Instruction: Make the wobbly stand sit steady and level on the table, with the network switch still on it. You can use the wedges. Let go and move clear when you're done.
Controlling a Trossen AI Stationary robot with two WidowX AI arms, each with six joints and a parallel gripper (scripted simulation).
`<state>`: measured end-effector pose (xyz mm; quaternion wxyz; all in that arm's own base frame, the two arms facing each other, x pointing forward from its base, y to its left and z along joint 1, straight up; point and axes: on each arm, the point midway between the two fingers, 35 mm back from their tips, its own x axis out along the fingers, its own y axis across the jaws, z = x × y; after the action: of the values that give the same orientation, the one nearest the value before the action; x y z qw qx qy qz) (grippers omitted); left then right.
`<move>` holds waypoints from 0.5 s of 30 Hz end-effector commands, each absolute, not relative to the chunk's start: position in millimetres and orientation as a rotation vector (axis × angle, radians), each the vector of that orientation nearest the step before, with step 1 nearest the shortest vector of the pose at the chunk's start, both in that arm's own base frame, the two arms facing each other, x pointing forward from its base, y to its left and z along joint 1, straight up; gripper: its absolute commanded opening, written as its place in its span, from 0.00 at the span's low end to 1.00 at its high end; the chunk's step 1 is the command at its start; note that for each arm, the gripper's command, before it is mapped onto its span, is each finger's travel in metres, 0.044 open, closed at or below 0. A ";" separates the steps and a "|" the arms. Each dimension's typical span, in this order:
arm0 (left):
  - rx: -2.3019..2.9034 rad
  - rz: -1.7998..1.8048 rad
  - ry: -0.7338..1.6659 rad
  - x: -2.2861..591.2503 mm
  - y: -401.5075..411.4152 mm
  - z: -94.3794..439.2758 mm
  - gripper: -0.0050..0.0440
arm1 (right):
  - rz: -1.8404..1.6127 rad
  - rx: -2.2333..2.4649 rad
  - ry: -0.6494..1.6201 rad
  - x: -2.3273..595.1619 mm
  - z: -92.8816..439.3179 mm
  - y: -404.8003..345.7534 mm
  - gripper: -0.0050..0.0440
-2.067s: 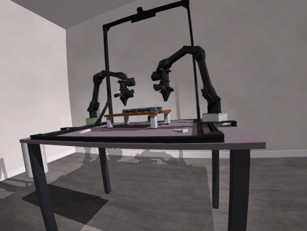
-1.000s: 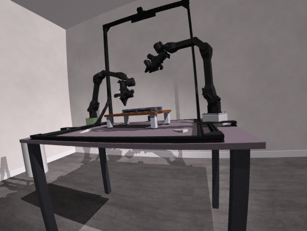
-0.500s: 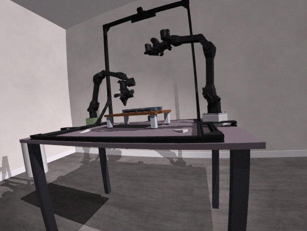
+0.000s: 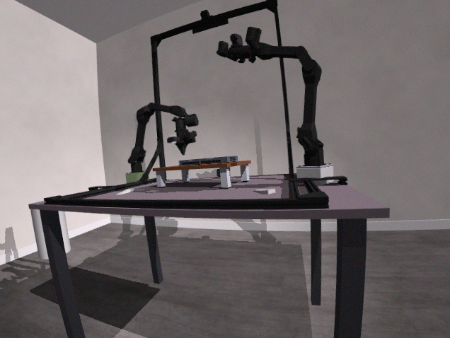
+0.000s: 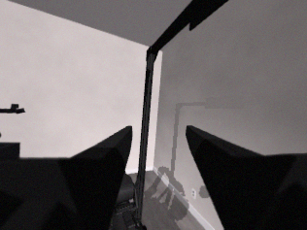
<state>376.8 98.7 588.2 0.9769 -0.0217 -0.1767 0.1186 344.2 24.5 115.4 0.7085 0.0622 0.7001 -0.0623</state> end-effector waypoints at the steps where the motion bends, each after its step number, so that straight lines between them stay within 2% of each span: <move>1: -0.027 0.237 -0.415 371.3 97.3 607.7 0.59 | -0.138 0.138 1.554 344.2 115.4 24.5 0.10; 4: -0.032 0.236 -0.418 366.4 96.0 606.2 0.59 | -0.138 0.138 1.554 344.2 115.4 24.5 0.10; 15: 0.048 0.219 -0.817 282.7 74.1 704.7 0.59 | -0.138 0.138 1.554 344.2 115.4 24.5 0.10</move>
<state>310.1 81.2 672.0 0.9337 0.0100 -0.3411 0.1087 344.2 24.5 115.4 0.7085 0.0622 0.7001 -0.0623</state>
